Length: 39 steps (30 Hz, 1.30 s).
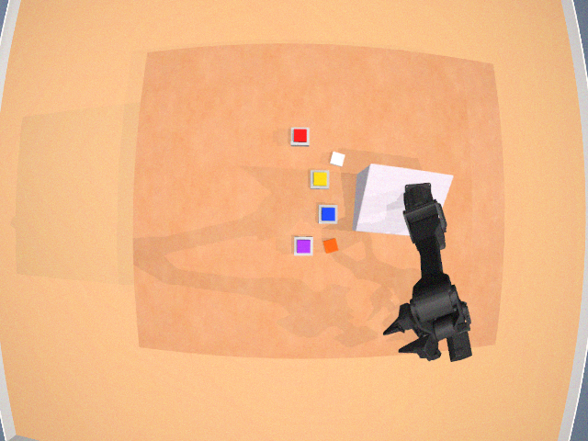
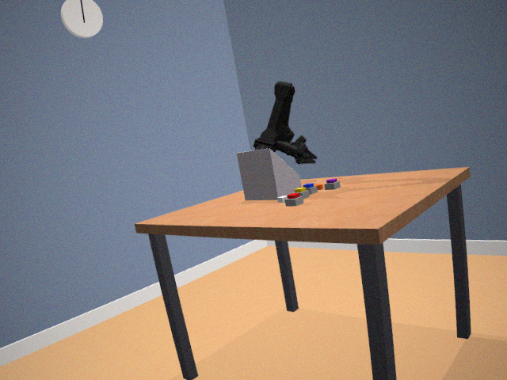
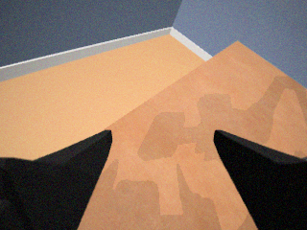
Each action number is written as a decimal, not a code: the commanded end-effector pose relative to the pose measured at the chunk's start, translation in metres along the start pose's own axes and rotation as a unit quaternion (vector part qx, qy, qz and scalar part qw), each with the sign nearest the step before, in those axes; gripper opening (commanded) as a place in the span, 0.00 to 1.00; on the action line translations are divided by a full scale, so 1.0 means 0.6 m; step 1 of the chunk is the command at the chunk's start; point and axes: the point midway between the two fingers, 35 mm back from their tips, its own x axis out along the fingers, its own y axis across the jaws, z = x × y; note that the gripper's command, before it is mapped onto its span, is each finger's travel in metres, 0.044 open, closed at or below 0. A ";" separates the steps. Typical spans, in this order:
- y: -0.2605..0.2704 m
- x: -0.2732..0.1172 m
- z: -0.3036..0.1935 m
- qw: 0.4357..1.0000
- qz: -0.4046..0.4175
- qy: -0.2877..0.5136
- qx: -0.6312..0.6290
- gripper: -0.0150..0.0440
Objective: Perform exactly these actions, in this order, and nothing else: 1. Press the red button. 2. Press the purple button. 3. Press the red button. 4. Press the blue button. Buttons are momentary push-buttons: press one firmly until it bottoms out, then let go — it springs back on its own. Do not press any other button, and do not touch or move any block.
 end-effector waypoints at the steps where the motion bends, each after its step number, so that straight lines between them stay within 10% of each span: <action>1: -0.001 0.003 0.000 1.000 -0.002 0.001 -0.004 0.93; 23: -0.316 0.314 -0.028 0.890 -0.189 0.269 -0.317 0.93; 39: -0.696 0.262 -0.167 0.776 -0.175 0.578 -0.182 0.93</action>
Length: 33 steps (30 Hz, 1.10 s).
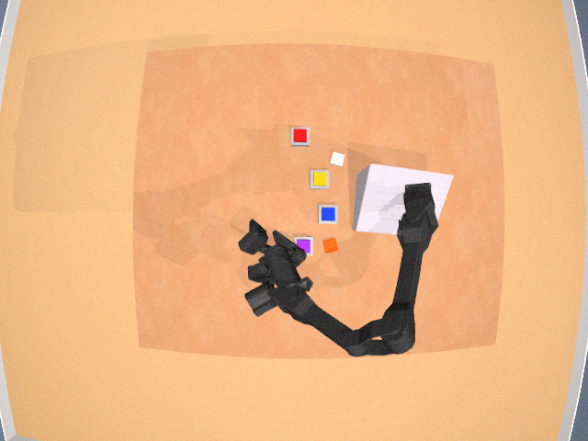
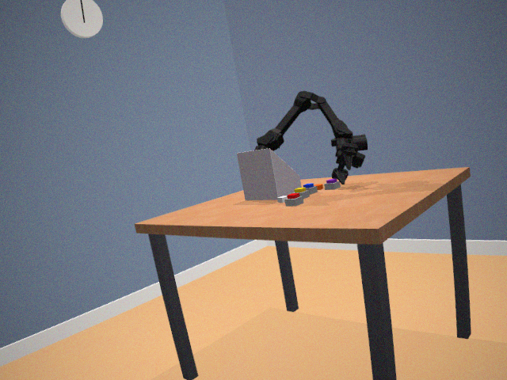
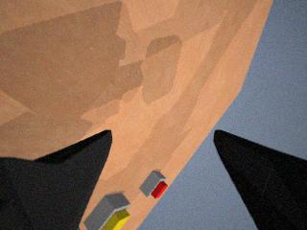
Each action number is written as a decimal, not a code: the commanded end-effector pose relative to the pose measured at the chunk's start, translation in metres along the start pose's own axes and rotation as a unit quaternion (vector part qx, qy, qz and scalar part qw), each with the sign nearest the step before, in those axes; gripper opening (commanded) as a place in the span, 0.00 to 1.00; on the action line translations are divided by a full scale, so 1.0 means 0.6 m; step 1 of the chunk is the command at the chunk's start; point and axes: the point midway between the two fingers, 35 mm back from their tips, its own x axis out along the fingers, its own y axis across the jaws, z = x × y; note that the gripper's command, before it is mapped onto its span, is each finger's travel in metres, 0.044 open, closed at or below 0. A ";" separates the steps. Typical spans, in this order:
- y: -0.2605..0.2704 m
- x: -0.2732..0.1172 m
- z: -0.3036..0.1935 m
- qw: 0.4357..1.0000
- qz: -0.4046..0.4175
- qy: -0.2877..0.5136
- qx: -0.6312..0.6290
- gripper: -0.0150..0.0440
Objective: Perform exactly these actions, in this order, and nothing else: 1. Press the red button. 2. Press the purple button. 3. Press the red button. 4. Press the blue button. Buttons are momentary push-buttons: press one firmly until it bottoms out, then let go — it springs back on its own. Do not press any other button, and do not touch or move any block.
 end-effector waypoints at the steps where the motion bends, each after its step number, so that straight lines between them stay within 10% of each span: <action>1: -0.040 0.048 -0.056 0.997 0.058 0.055 0.025 0.93; 11: -0.119 0.132 -0.237 0.947 0.248 0.124 0.163 0.93; 27: -0.168 0.150 -0.422 0.819 0.418 0.023 0.394 0.93; 33: -0.095 0.217 -0.391 0.818 0.419 0.022 0.394 0.67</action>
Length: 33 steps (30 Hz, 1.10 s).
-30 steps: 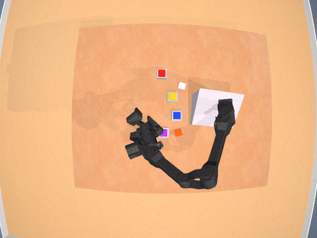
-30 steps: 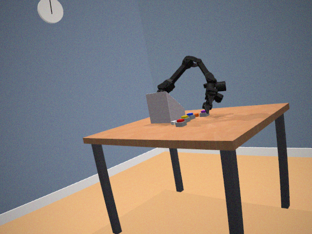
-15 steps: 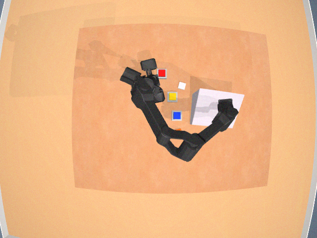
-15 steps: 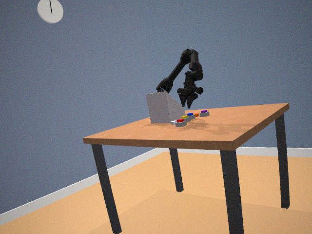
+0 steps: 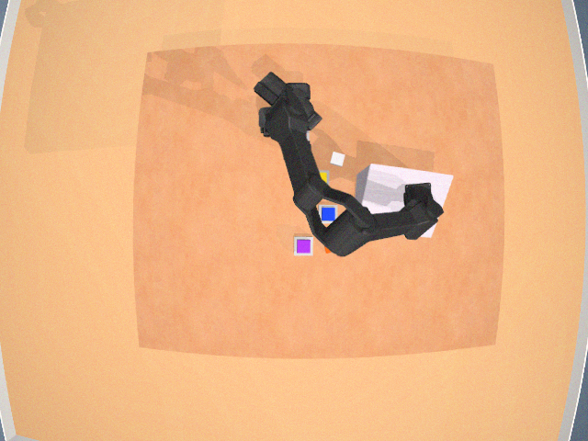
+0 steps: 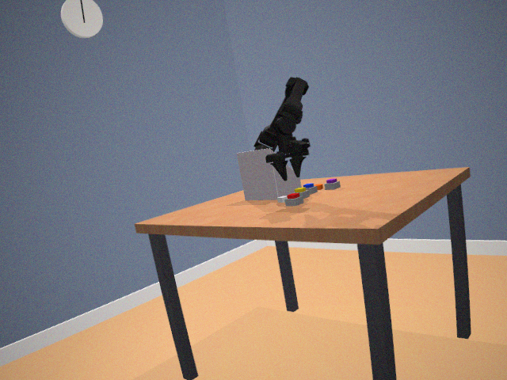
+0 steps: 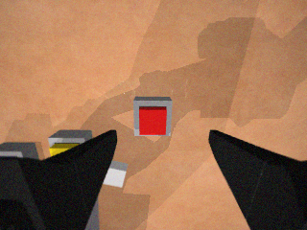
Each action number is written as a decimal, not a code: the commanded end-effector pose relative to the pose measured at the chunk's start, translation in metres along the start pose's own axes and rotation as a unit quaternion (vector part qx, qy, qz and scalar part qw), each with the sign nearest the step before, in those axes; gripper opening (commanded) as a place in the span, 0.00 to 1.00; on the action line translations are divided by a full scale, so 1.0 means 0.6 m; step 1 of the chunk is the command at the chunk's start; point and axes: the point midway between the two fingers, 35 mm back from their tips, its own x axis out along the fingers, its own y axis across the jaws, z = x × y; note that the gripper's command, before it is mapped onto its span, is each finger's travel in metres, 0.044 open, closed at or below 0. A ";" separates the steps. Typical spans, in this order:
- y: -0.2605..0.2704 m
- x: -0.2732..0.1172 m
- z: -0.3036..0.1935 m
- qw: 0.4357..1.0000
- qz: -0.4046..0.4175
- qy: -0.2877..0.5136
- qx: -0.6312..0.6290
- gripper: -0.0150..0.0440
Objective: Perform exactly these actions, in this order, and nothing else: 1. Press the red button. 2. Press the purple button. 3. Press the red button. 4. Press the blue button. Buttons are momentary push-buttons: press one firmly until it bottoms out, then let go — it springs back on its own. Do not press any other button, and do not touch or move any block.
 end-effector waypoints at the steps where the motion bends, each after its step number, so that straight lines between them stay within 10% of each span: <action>1: 0.012 0.049 -0.017 1.000 0.015 0.014 0.008 0.62; 9: 0.012 0.049 -0.017 1.000 0.015 0.014 0.008 0.29; 33: 0.013 0.092 -0.018 1.000 0.015 0.014 0.008 0.29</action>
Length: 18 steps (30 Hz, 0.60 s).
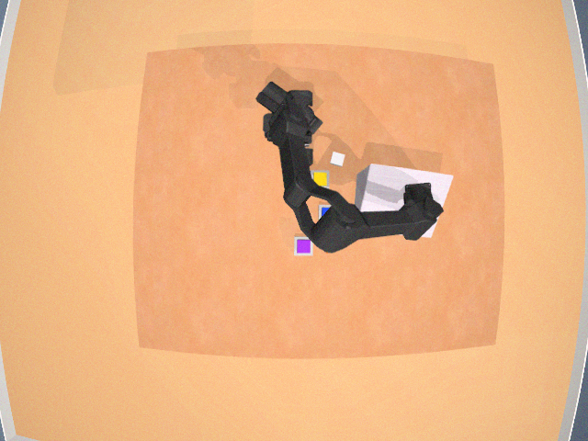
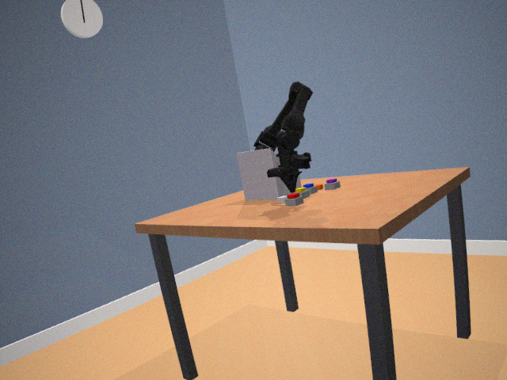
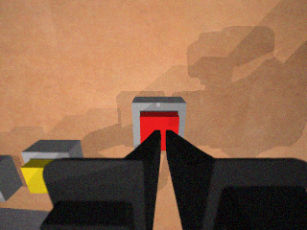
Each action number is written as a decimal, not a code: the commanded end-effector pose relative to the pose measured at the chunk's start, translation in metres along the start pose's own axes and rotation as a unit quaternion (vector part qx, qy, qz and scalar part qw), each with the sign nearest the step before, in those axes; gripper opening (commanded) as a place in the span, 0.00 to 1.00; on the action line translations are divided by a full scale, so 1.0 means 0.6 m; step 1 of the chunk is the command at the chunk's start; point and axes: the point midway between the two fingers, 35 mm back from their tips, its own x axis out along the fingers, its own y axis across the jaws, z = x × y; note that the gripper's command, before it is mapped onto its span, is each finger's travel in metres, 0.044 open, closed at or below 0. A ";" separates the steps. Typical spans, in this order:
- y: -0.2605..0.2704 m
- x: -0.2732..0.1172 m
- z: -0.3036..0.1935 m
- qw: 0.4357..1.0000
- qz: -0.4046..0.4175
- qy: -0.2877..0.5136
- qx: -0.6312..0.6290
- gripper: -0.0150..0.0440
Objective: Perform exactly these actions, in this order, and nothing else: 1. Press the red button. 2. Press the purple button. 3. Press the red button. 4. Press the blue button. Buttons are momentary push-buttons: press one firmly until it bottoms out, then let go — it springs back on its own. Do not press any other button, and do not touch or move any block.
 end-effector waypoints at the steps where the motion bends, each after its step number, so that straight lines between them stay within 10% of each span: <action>1: 0.004 0.014 -0.005 1.000 0.005 0.003 0.004 0.29; 18: 0.004 0.023 -0.005 1.000 0.005 0.003 0.003 0.29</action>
